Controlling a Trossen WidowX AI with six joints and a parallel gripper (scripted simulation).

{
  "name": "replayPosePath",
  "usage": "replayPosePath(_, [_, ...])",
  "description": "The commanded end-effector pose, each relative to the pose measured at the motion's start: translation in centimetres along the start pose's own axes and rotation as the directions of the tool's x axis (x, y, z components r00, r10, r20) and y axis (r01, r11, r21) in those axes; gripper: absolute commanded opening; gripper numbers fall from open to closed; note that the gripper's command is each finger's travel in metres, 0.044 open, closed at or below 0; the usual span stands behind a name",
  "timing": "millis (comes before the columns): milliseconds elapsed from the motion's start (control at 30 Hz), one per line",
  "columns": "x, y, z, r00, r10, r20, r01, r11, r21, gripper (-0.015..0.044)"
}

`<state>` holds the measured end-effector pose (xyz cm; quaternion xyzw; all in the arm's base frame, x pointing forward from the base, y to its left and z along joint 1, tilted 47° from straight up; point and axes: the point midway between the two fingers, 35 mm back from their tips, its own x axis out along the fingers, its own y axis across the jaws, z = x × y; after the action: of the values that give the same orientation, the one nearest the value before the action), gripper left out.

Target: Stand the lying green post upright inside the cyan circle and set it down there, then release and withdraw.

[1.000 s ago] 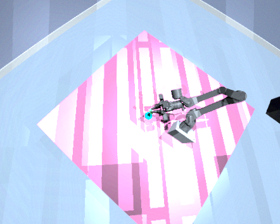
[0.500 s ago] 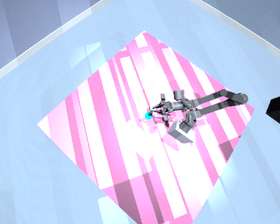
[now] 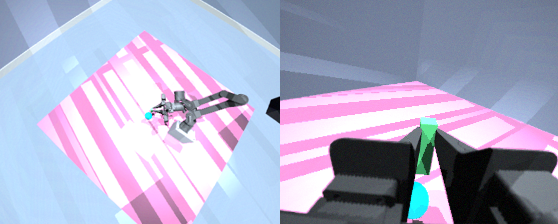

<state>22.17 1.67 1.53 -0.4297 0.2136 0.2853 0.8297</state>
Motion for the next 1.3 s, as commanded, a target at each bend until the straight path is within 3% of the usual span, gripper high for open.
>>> replayPosePath(0, [0.0, 0.0, 0.1, 1.000, 0.000, 0.006, 0.000, 1.000, -0.004, 0.0022])
replayPosePath(1267, [1.3, -0.4, -4.4, 0.996, 0.071, 0.051, -0.071, 0.997, -0.003, 0.0022])
